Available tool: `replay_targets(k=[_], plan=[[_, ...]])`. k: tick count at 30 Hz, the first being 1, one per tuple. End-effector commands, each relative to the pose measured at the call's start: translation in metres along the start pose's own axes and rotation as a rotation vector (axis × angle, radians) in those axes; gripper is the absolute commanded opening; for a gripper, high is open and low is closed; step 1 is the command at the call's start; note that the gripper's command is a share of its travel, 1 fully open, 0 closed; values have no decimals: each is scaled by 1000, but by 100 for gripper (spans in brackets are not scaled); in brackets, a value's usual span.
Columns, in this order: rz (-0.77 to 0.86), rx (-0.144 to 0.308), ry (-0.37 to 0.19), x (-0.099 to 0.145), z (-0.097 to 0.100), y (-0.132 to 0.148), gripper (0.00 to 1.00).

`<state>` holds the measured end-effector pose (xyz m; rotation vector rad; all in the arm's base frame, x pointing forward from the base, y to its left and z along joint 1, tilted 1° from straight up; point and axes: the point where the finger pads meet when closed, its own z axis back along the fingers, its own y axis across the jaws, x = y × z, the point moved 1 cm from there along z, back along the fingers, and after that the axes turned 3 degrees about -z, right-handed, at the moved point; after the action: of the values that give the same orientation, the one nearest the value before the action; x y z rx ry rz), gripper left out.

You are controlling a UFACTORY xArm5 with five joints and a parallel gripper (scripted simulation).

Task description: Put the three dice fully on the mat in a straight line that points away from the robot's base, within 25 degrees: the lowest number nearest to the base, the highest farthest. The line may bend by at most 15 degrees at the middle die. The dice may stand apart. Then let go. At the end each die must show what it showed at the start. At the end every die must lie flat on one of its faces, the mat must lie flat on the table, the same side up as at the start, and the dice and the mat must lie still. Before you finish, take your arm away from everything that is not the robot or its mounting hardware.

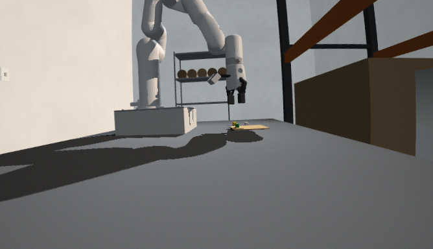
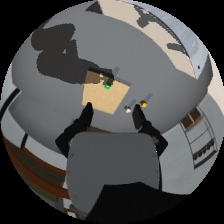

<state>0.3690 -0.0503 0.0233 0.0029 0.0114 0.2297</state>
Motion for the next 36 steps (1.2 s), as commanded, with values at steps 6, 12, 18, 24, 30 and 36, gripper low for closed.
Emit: replay_targets(k=[6, 12, 18, 24, 30, 36], plan=[[297, -2, -3, 8, -1, 11, 100], [506, -3, -3, 12, -2, 19, 100], [630, -3, -3, 14, -2, 24, 100], [856, -4, -3, 19, -4, 33, 100], [1045, -5, -3, 22, -5, 41, 100], [1218, -6, -3, 25, -6, 48, 100]])
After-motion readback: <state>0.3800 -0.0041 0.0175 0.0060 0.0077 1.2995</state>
